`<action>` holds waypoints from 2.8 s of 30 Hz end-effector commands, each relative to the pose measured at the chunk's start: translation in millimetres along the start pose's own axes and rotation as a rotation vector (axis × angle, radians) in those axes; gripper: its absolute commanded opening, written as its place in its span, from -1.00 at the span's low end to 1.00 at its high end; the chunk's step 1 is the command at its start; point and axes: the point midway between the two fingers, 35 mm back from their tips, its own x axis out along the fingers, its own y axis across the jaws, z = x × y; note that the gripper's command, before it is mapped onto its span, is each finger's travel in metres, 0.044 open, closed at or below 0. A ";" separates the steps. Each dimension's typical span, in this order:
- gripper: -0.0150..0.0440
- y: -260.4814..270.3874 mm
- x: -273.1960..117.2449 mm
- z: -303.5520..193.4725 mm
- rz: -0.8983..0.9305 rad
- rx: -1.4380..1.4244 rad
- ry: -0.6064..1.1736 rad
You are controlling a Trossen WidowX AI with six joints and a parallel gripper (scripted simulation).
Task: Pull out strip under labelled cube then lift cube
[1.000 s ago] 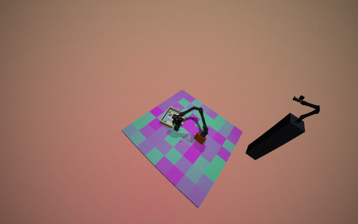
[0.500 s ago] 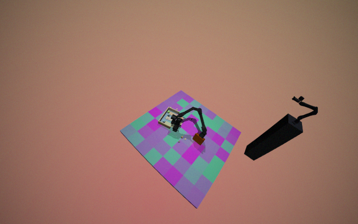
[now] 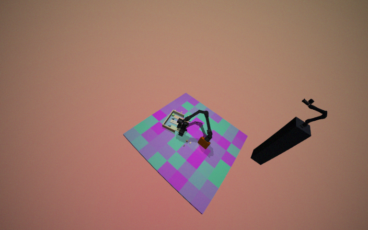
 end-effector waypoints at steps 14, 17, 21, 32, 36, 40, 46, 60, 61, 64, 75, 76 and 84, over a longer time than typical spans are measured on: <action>-0.49 2.3 6.9 -32.8 -0.002 -0.010 0.025; -0.49 2.4 7.0 -37.2 -0.002 -0.010 0.025; -0.49 2.5 7.1 -43.0 -0.002 -0.010 0.025; -0.49 3.0 6.9 -59.2 -0.002 -0.011 0.026; -0.49 3.1 6.9 -65.2 -0.002 -0.011 0.026; -0.49 3.2 6.8 -71.0 -0.002 -0.012 0.026; -0.49 3.4 6.6 -79.5 -0.002 -0.012 0.027; -0.49 3.8 6.3 -98.1 -0.002 -0.013 0.028; -0.49 3.9 6.3 -99.4 -0.002 -0.013 0.028; -0.49 3.9 6.2 -103.1 -0.002 -0.013 0.028; -0.49 4.2 5.9 -117.3 -0.002 -0.014 0.029; -0.49 4.2 5.9 -118.6 -0.002 -0.014 0.029; -0.49 4.4 5.7 -128.2 -0.002 -0.015 0.029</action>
